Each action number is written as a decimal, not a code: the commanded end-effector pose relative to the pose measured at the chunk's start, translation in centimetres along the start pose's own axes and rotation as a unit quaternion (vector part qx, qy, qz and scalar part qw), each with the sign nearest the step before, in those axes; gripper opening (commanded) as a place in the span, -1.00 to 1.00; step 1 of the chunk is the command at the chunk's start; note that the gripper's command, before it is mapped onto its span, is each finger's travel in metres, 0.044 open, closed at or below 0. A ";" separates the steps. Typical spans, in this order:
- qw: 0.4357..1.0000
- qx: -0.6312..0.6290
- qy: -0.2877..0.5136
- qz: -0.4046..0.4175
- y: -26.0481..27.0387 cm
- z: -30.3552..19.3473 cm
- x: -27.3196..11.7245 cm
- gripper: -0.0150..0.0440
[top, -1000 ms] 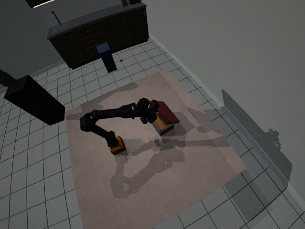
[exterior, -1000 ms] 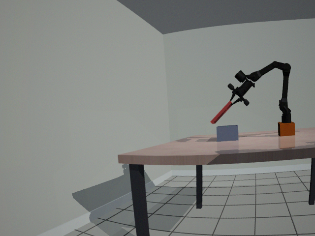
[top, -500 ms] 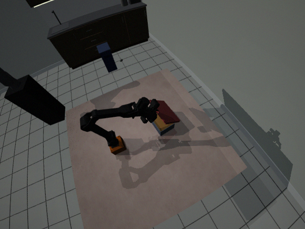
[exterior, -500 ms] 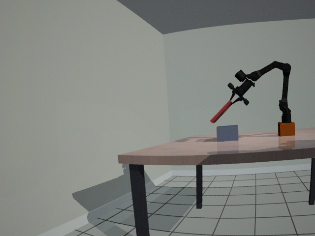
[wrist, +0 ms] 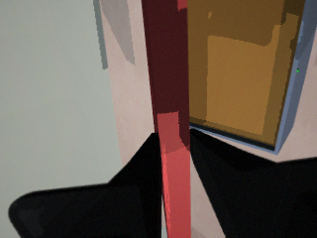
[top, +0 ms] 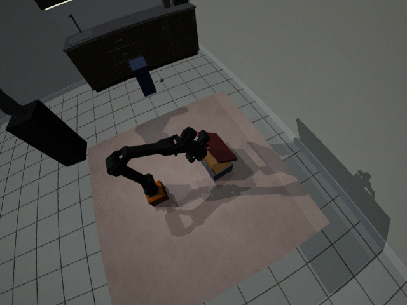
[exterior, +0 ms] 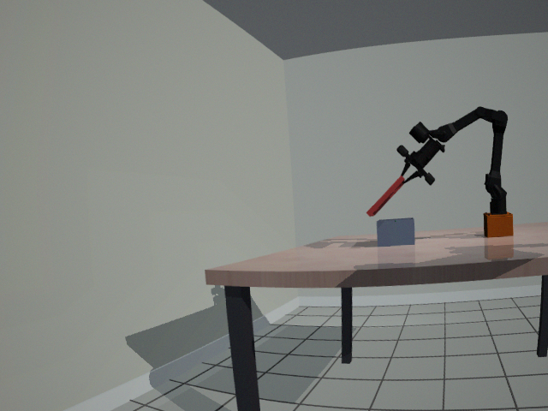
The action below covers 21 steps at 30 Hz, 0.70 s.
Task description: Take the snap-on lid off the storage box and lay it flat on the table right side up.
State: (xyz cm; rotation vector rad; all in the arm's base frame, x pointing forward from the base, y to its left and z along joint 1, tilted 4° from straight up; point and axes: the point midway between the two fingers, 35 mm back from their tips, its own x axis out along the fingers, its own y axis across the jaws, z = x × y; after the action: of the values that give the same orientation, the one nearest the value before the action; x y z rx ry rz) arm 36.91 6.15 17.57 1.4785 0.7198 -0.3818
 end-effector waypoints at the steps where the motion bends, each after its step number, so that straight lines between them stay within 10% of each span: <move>1: 1.000 0.001 -0.001 0.011 0.4 -0.9 -0.4 -0.49; 21: 1.000 0.003 0.000 0.010 0.0 -4.8 -0.8 -0.49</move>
State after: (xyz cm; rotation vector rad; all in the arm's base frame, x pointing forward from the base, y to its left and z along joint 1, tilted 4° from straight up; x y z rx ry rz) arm 35.56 10.14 18.03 1.4823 0.7148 -0.3735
